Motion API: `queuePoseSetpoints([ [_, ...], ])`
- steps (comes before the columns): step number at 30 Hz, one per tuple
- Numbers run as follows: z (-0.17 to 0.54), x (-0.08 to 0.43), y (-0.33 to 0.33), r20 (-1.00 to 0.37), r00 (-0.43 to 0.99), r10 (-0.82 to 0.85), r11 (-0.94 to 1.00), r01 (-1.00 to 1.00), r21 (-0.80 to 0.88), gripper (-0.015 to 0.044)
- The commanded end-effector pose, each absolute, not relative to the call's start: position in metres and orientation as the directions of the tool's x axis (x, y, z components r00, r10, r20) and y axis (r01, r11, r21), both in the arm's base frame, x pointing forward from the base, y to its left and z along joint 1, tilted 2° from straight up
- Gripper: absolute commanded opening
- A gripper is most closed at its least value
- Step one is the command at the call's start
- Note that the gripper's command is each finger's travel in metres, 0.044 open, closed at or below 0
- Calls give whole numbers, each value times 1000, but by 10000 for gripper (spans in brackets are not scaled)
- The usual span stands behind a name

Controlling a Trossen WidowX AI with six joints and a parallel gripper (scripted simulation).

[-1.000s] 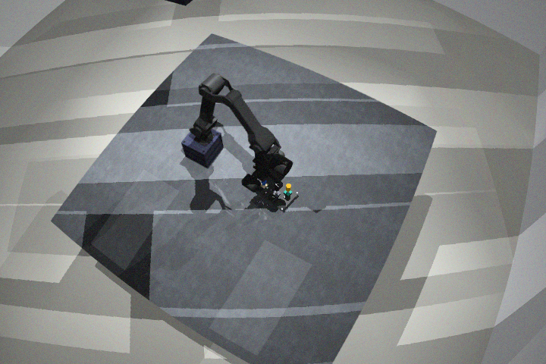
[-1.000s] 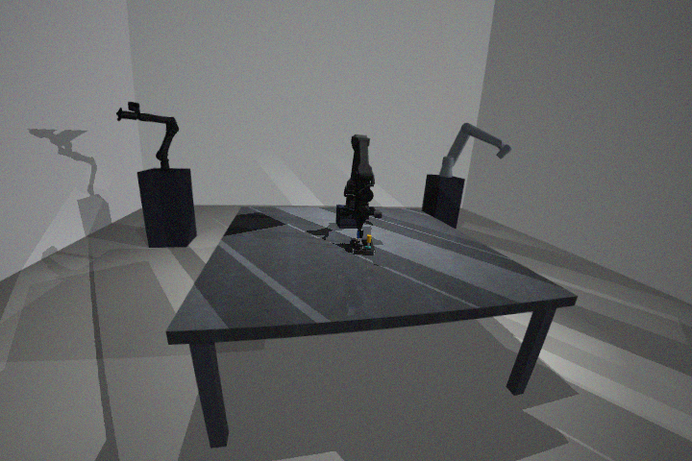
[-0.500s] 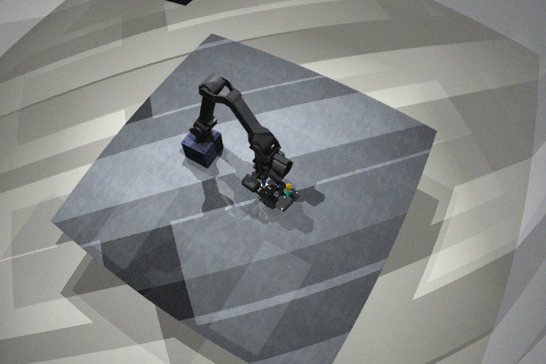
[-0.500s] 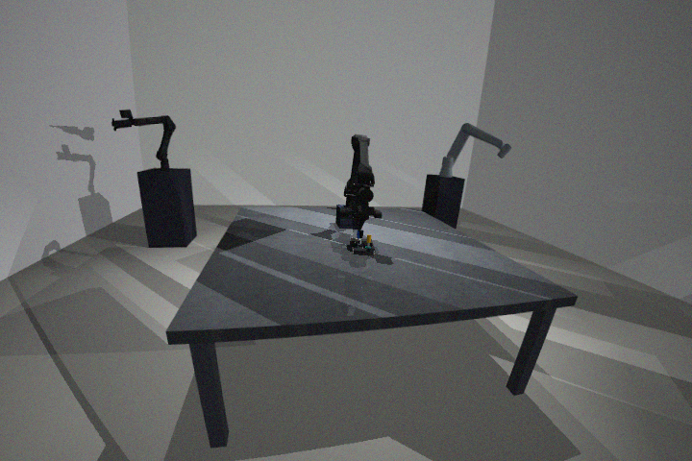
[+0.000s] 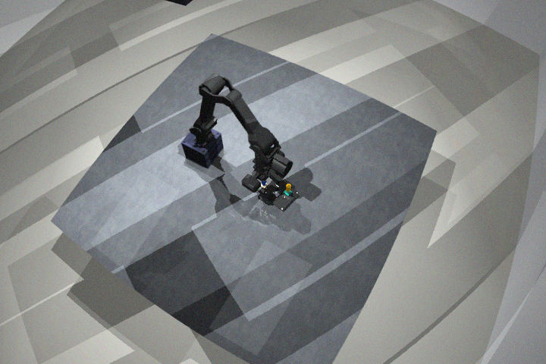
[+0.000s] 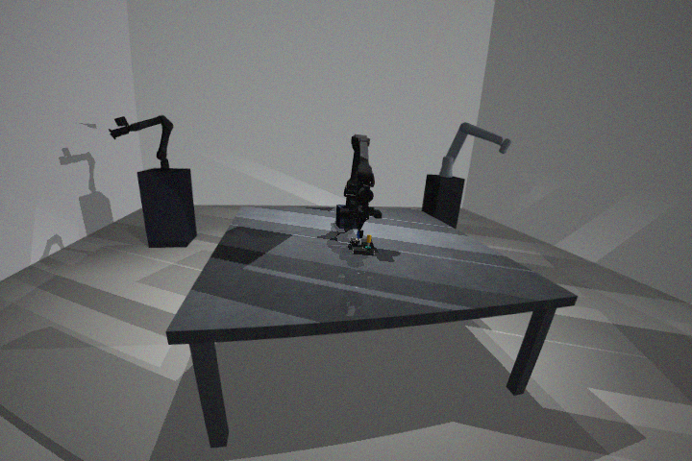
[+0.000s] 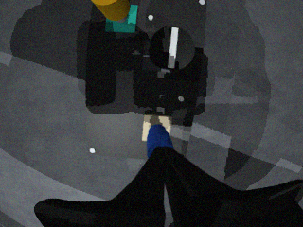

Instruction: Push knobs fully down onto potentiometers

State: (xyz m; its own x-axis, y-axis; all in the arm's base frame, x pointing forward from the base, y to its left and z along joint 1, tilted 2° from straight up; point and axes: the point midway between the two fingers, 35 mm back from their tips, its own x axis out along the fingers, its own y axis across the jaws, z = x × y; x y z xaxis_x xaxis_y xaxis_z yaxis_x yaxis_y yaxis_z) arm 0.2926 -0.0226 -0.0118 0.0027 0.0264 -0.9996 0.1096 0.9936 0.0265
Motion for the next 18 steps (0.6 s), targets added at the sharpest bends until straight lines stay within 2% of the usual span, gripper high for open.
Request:
queuePoseSetpoints([
  [1, -14, 292, -22, -1000, 1, 31, 993, 115, 31, 0],
  [18, -15, 292, -22, -1000, 1, 31, 993, 115, 31, 0],
])
